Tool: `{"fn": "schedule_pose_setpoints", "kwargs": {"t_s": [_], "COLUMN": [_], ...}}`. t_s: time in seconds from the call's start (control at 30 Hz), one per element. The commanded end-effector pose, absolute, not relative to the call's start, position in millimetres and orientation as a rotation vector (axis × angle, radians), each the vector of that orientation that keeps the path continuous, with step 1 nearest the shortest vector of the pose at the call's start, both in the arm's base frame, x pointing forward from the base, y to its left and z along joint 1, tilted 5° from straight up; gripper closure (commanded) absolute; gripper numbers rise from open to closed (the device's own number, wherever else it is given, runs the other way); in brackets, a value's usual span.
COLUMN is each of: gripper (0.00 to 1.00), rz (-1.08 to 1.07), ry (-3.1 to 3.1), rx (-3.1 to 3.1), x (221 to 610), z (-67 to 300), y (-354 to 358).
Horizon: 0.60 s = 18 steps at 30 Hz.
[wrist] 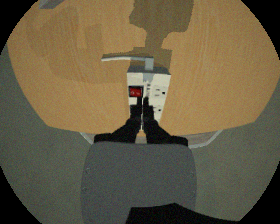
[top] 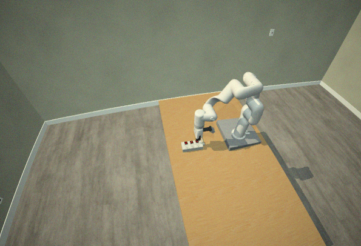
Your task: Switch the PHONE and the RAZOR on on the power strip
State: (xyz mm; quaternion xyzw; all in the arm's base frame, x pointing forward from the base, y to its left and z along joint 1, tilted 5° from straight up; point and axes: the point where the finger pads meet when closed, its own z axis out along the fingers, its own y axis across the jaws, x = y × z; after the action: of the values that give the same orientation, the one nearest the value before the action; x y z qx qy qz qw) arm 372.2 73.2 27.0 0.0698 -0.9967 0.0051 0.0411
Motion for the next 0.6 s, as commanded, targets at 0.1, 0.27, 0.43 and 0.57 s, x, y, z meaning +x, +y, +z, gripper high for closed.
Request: {"fn": "schedule_pose_setpoints", "kwargs": {"t_s": [0.1,0.27,0.43,0.57], "gripper": [1.0,1.0,1.0,1.0], "rz": [0.015,0.015,0.015,0.015], "ry": [-3.055,-3.055,-3.055,-3.055], "rx": [0.214,0.214,0.214,0.214], "x": [372.9,372.5,372.3,372.1], "z": [18.2,12.2,9.2,6.1], "y": [72.7,72.3,72.1,71.9]}}
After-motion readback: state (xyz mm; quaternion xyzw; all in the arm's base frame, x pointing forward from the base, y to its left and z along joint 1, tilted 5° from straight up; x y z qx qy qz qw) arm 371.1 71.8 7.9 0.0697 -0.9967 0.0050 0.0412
